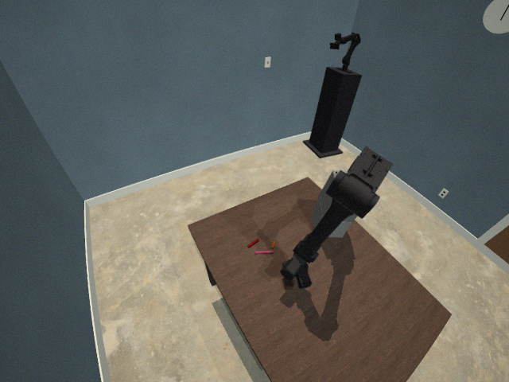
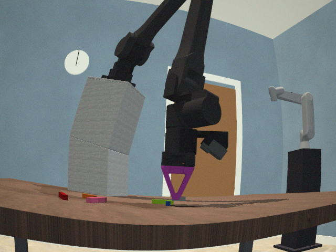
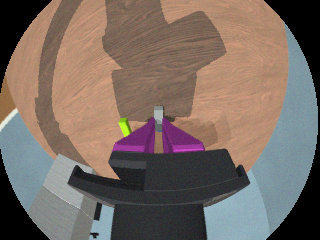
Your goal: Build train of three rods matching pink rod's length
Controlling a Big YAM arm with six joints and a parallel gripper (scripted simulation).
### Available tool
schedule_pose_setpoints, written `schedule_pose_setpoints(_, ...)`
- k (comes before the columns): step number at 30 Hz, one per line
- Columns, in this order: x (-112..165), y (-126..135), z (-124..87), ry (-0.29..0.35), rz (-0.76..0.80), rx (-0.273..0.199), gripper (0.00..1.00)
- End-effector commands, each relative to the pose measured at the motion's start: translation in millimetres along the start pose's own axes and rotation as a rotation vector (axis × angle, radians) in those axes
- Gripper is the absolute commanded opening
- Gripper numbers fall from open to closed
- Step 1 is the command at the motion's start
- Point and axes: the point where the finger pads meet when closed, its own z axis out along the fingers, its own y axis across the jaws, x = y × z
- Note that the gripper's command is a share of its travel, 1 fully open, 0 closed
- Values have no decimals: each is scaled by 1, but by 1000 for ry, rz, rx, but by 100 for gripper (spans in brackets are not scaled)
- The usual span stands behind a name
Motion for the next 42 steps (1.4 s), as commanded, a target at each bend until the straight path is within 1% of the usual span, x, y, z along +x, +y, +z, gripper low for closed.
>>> schedule_pose_setpoints(1, -11, -10, -4, -23, -2, 29, 5)
schedule_pose_setpoints(35, -12, -11, -4, -24, -2, 31, 5)
schedule_pose_setpoints(42, -6, -13, -5, -11, -3, 17, 5)
